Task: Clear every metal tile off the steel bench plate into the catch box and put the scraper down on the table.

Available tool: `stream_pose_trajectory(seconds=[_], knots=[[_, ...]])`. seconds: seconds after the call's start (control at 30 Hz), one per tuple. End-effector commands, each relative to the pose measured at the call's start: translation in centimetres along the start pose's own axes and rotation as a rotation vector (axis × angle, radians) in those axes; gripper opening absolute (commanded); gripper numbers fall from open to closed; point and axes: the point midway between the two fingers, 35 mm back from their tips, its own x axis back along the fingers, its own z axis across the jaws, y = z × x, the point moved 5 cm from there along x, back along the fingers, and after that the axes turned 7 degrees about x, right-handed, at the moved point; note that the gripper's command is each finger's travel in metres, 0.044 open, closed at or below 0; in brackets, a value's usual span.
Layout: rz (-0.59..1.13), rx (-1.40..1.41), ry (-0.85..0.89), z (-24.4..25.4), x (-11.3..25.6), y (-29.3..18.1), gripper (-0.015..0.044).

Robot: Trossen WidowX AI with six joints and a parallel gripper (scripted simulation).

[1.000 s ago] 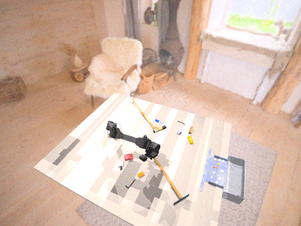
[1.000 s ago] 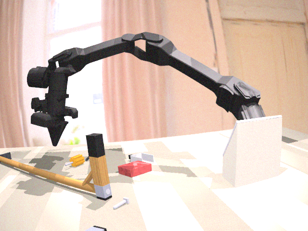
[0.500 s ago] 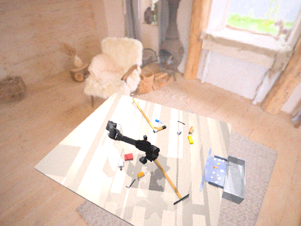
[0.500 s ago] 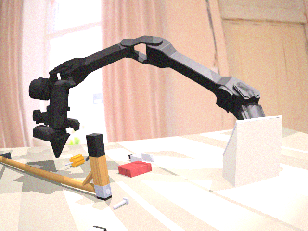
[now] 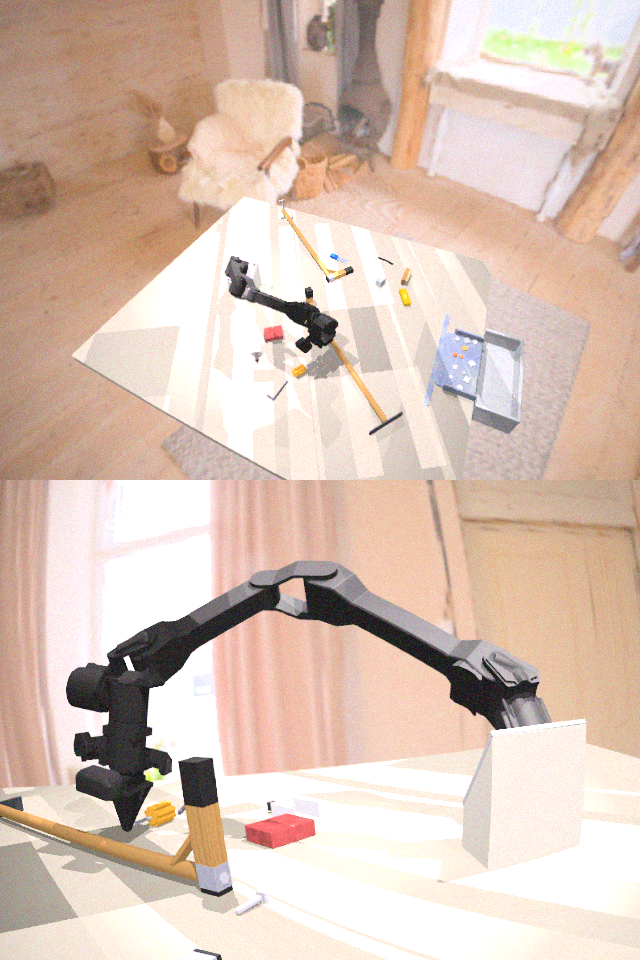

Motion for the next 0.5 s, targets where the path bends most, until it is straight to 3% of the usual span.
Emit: stream_pose_trajectory(seconds=[0.0,0.47], knots=[[-0.004,0.005,0.002,-0.03,-0.78,-0.36,0.0000],[-0.004,0.004,0.002,0.72,-1.28,-0.05,0.0000]])
